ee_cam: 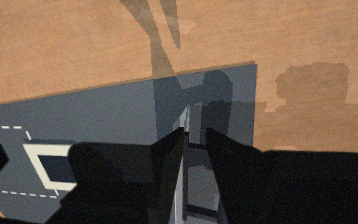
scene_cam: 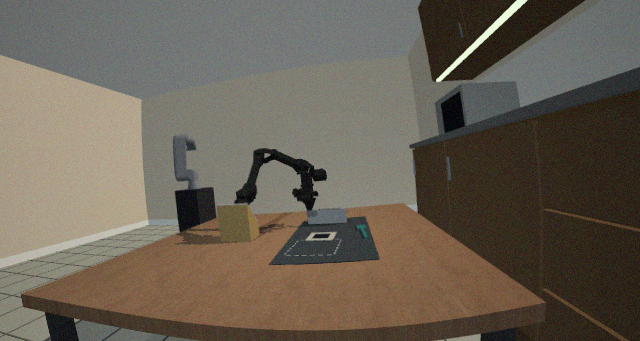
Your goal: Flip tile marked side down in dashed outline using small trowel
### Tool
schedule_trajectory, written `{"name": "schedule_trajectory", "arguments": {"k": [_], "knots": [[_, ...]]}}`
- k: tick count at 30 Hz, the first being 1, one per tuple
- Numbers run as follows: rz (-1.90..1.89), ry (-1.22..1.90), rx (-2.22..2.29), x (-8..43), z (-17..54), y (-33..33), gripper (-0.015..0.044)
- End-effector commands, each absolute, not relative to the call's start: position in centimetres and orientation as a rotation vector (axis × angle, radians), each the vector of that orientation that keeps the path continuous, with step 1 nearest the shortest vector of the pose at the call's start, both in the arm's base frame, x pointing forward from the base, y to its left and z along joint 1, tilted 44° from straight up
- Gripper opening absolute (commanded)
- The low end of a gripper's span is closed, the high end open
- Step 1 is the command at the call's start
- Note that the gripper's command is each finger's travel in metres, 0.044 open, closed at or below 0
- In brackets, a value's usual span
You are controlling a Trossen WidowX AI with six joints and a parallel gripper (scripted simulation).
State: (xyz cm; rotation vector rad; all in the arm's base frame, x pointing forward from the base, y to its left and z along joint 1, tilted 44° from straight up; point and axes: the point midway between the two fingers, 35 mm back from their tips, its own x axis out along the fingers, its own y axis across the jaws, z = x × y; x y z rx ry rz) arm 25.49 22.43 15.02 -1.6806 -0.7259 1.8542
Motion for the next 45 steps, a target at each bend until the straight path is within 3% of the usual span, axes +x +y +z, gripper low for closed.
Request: {"name": "schedule_trajectory", "arguments": {"k": [1, 26, 45], "knots": [[1.861, -0.727, -1.677, 25.3, 14.2, 21.7, 0.01], [1.861, -0.721, -1.681, 25.3, 12.0, 19.5, 0.01], [1.857, -0.73, -1.677, 25.5, 19.7, 24.5, 0.01]]}}
